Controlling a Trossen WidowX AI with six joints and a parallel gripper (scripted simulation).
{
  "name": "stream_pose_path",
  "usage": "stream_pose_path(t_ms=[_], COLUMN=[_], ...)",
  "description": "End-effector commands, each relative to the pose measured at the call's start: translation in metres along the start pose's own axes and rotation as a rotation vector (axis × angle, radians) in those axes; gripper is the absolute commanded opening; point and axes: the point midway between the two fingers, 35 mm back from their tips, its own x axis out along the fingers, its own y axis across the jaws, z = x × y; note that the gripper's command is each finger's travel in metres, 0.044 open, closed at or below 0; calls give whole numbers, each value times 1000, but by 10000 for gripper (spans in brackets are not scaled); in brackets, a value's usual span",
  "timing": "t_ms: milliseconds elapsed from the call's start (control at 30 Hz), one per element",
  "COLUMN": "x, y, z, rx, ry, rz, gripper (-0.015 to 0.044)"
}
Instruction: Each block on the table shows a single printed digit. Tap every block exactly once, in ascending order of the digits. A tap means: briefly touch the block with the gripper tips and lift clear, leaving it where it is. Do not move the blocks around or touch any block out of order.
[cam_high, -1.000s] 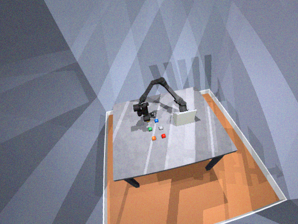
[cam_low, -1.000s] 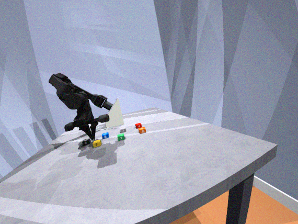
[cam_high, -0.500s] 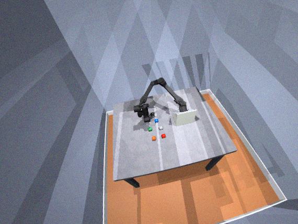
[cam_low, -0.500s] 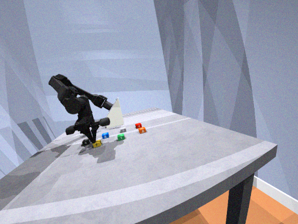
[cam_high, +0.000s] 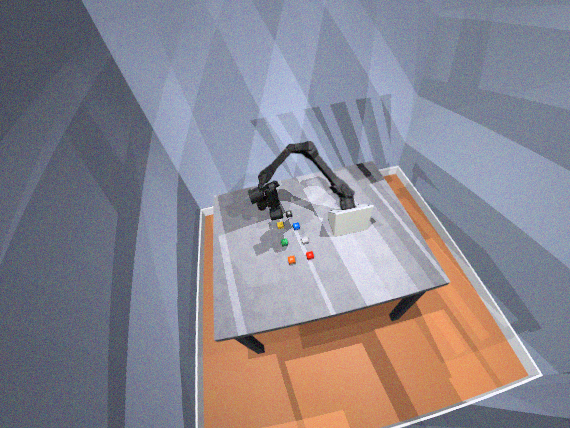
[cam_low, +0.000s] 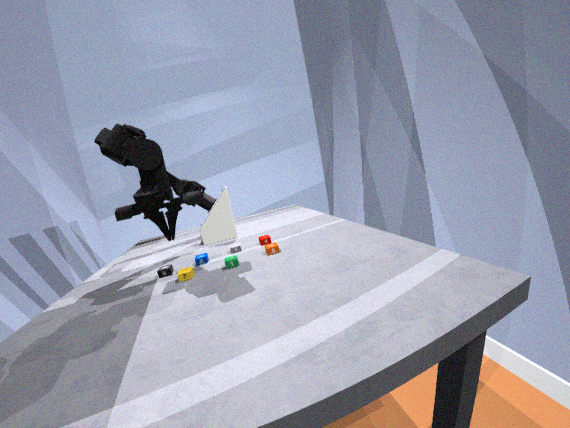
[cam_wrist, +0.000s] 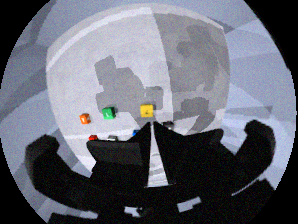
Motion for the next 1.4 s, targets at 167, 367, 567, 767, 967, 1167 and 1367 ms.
stream_pose_path(t_ms=[167,367,567,767,967,1167,1367], x=[-24,-22,19,59,64,74,84], y=[-24,-55,-54,-55,-55,-55,-55], z=[-23,-69,-66,-68,-68,-68,-68], rx=[10,9,9,9,9,9,9], ry=[-14,-13,-14,-13,-13,-13,-13], rz=[5,3,6,0,0,0,-1], gripper=[20,20,20,20,20,20,20])
